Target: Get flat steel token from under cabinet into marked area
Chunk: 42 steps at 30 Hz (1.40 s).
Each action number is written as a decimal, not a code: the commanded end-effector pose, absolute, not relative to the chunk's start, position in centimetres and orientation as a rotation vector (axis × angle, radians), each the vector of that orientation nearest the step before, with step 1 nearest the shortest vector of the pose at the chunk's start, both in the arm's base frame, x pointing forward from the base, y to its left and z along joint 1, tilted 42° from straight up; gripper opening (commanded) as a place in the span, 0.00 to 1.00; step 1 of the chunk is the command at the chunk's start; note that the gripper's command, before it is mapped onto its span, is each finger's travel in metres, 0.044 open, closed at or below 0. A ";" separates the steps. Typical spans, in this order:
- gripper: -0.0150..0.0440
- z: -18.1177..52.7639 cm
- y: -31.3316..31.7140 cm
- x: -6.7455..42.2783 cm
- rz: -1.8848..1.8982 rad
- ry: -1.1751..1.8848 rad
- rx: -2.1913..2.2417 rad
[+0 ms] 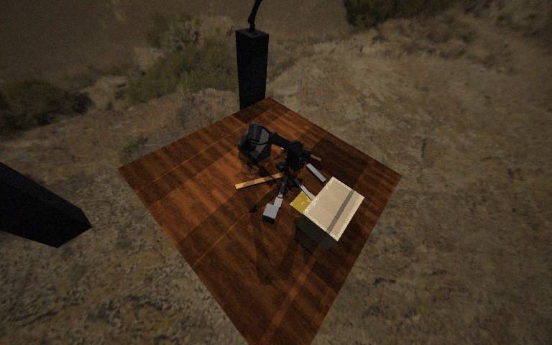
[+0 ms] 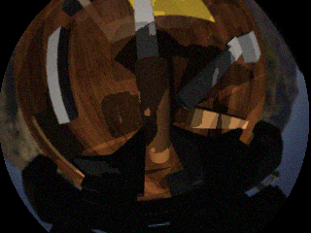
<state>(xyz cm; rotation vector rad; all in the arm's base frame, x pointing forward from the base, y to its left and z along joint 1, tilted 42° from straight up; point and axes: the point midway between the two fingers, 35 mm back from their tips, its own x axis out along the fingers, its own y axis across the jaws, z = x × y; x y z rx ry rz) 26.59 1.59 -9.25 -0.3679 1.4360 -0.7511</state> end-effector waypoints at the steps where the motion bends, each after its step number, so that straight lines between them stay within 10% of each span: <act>1: 0.25 -9.2 1.5 27.4 -0.751 1.437 -0.362; 42: 0.25 -8.4 0.5 32.5 -0.752 1.435 -0.363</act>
